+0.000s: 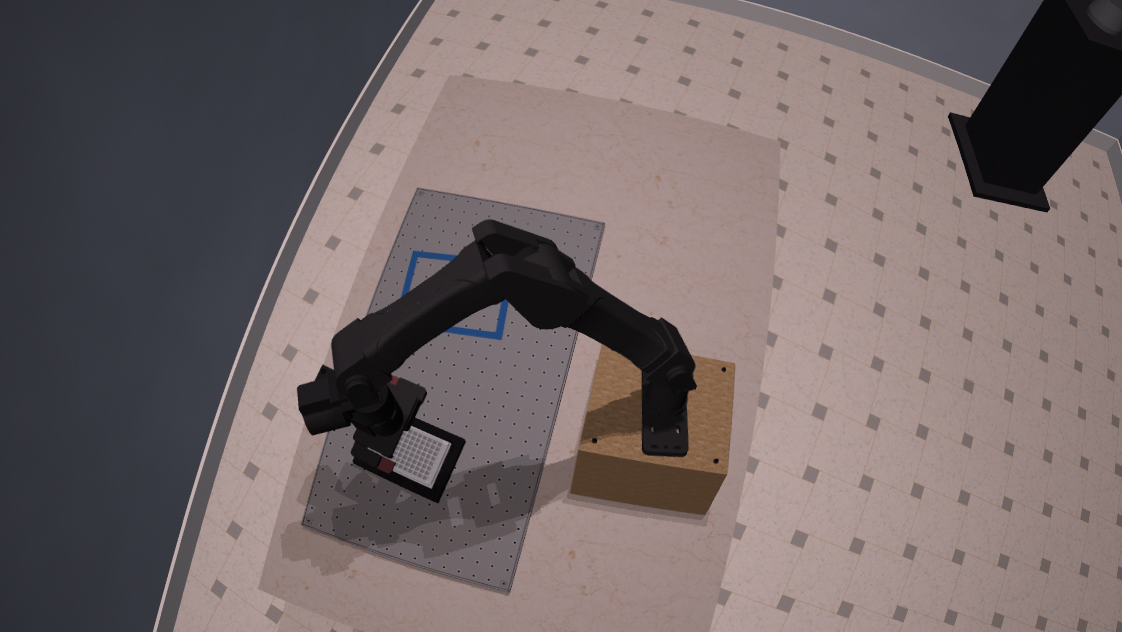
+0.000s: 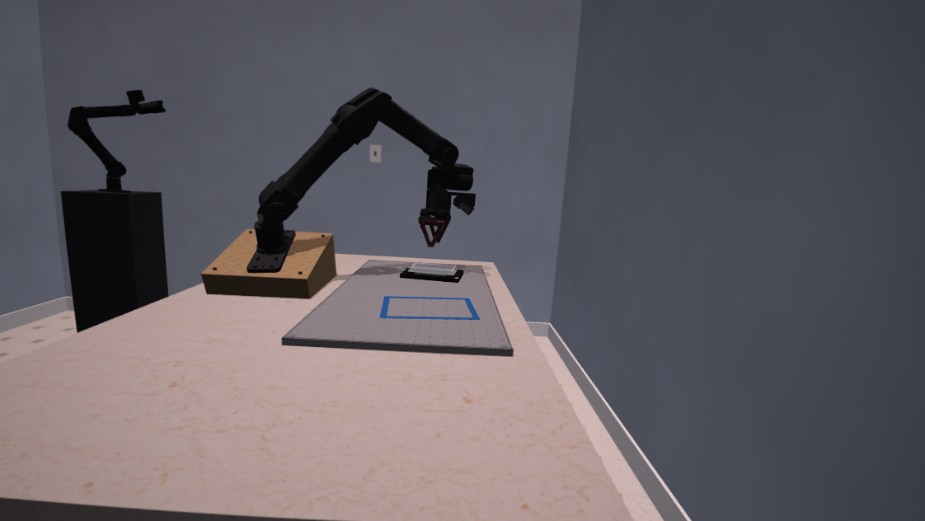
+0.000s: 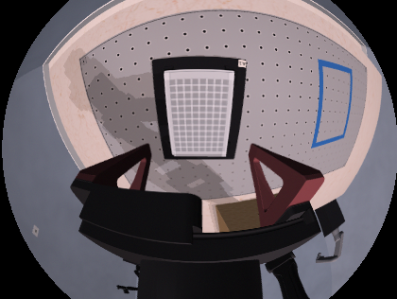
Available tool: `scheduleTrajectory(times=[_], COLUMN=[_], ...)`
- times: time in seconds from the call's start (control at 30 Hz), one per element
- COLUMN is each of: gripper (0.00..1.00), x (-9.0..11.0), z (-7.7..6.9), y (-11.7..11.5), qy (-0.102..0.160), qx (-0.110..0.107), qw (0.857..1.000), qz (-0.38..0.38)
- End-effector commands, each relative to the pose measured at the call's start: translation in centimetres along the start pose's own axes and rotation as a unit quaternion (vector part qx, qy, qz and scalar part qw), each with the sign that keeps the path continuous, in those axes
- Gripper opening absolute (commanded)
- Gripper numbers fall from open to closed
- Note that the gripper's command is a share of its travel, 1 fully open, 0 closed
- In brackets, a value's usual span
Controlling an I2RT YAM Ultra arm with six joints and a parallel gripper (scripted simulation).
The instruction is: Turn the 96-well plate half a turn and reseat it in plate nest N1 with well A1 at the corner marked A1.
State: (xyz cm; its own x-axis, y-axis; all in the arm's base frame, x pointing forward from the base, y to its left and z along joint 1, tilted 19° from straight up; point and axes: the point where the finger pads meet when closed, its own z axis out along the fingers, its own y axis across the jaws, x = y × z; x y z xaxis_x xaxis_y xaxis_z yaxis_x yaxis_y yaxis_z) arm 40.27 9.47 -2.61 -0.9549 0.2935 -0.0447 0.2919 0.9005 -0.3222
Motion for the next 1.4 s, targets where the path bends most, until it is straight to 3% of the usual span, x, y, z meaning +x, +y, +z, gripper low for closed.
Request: scheduleTrajectory(times=[0.0, 0.53, 0.57, 0.77, 0.93, 0.97, 1.13, 1.3, 1.37], gripper=[1.0, 1.0, 1.0, 1.0, 1.0, 1.0, 1.0, 1.0, 1.0], x=[-0.7, -0.7, -0.1, 0.1, 0.0, -0.1, 0.1, 0.0, 0.1], z=[-1.9, -1.9, -1.0, 1.7, 1.6, 0.8, 3.2, 3.4, 4.0], y=[0.6, 0.6, 0.3, -0.2, 0.0, 0.3, -0.1, 0.1, 0.0], qy=[-0.027, -0.027, -0.018, -0.001, -0.007, -0.017, -0.001, -0.008, -0.004], qx=[-0.014, -0.014, -0.007, 0.005, 0.001, -0.006, 0.005, 0.001, 0.003], qw=[1.0, 1.0, 1.0, 1.0, 1.0, 1.0, 1.0, 1.0, 1.0], qz=[0.004, 0.004, 0.0, -0.001, -0.003, -0.004, -0.002, -0.004, -0.003])
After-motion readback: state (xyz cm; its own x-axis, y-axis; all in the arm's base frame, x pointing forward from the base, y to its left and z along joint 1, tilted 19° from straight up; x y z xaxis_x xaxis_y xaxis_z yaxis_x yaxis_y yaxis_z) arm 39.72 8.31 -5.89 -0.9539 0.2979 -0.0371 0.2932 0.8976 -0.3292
